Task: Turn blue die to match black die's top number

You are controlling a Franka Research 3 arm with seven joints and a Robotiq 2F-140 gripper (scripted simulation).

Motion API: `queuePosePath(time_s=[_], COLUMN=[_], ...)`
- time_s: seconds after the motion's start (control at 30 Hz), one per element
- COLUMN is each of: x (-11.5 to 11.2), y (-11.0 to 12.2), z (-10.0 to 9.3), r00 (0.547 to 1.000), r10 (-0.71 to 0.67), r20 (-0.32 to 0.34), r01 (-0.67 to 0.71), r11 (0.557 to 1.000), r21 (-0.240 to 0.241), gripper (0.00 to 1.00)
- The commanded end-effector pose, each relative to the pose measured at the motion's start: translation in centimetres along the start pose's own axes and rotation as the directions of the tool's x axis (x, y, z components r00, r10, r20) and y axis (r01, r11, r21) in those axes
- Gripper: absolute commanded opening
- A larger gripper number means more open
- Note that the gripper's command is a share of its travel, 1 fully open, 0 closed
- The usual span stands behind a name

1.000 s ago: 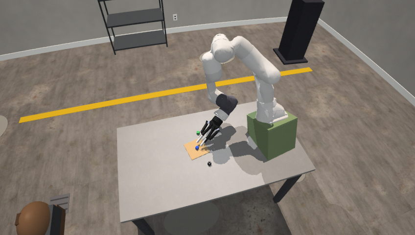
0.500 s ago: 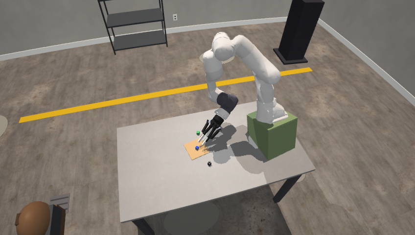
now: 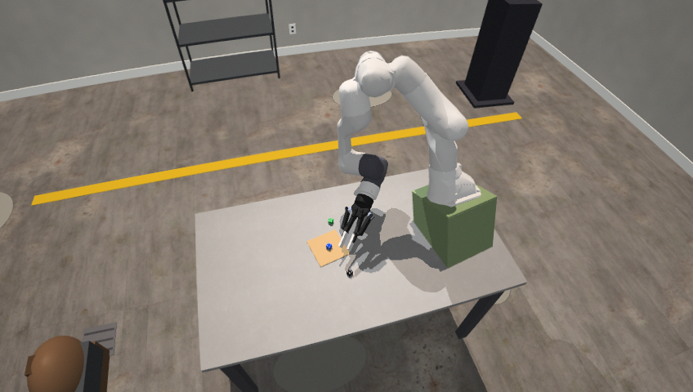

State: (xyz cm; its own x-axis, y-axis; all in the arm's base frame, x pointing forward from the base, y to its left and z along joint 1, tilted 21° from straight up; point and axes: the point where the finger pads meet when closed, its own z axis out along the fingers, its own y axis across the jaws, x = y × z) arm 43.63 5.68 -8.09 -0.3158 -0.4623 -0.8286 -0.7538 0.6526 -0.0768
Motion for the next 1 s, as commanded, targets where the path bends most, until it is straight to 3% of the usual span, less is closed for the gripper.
queuePosePath(time_s=[0.0, 0.1, 0.13, 0.27, 0.57, 0.63, 0.7, 0.97], x=[-0.1, -0.1, -0.5, -0.7, -1.0, -1.0, -1.0, -0.7], y=[1.9, 2.0, 3.3, 4.7, 7.7, 7.7, 8.8, 10.8], z=[0.1, 0.1, 0.2, 0.2, -0.1, -0.1, -0.4, -1.3], r00=[0.988, 0.988, 0.983, 0.975, 0.952, 0.952, 0.939, 0.905], r10=[0.150, 0.150, 0.180, 0.211, 0.261, 0.261, 0.273, 0.279], r20=[-0.025, -0.025, -0.044, -0.073, -0.163, -0.163, -0.211, -0.320], r01=[-0.151, -0.152, -0.185, -0.222, -0.301, -0.301, -0.334, -0.400], r11=[0.985, 0.985, 0.973, 0.954, 0.898, 0.898, 0.870, 0.813], r21=[-0.083, -0.084, -0.141, -0.203, -0.321, -0.321, -0.362, -0.424], gripper=[0.21, 0.21, 0.21, 0.21, 0.21, 0.21, 0.21, 0.21])
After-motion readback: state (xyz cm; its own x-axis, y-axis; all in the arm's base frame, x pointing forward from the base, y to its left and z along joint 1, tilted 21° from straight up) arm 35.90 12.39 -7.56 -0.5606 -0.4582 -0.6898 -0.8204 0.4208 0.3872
